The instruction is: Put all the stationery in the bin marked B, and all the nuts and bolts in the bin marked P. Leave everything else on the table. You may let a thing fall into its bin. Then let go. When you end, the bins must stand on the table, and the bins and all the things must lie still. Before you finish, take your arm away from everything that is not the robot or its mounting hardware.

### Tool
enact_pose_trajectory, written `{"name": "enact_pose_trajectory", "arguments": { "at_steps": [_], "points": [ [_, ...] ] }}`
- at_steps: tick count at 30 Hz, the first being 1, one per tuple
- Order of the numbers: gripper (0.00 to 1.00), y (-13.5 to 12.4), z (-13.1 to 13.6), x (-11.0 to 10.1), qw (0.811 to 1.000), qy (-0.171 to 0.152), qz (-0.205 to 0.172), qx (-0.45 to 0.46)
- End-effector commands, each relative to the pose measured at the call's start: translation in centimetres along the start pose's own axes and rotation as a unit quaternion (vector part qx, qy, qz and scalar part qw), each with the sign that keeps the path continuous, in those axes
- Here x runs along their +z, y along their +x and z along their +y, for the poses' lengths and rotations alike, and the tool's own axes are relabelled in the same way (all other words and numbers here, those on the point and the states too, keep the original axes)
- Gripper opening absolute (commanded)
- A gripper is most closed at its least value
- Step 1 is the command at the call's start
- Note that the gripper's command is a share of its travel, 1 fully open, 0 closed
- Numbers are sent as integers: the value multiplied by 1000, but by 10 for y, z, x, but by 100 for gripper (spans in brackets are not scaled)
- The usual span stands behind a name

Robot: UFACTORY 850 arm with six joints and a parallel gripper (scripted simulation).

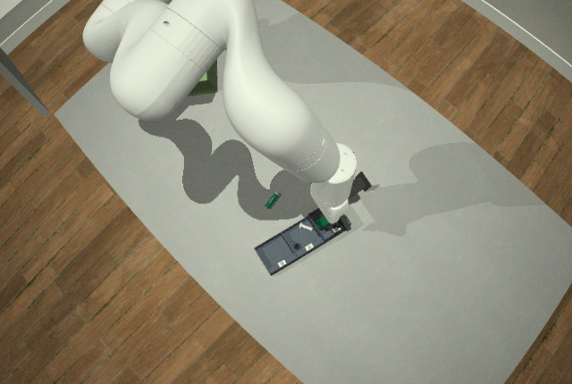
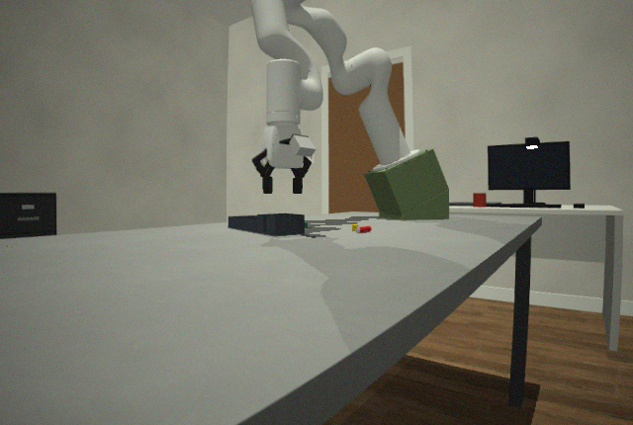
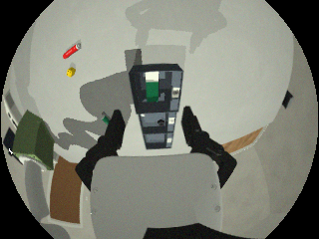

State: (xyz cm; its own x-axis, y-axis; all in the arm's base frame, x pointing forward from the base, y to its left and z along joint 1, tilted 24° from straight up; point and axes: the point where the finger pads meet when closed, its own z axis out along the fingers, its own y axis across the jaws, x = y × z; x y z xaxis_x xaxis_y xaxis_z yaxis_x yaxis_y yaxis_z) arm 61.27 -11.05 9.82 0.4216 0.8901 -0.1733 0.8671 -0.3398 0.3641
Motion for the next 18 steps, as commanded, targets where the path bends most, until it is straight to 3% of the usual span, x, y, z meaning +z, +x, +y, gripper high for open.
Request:
{"name": "enact_pose_trajectory", "arguments": {
  "at_steps": [1, 18],
  "points": [
    [100, 0, 1, -16, 1000, 1, 0, 0],
    [100, 0, 1, -77, 1000, 1, 0, 0]
  ]
}}
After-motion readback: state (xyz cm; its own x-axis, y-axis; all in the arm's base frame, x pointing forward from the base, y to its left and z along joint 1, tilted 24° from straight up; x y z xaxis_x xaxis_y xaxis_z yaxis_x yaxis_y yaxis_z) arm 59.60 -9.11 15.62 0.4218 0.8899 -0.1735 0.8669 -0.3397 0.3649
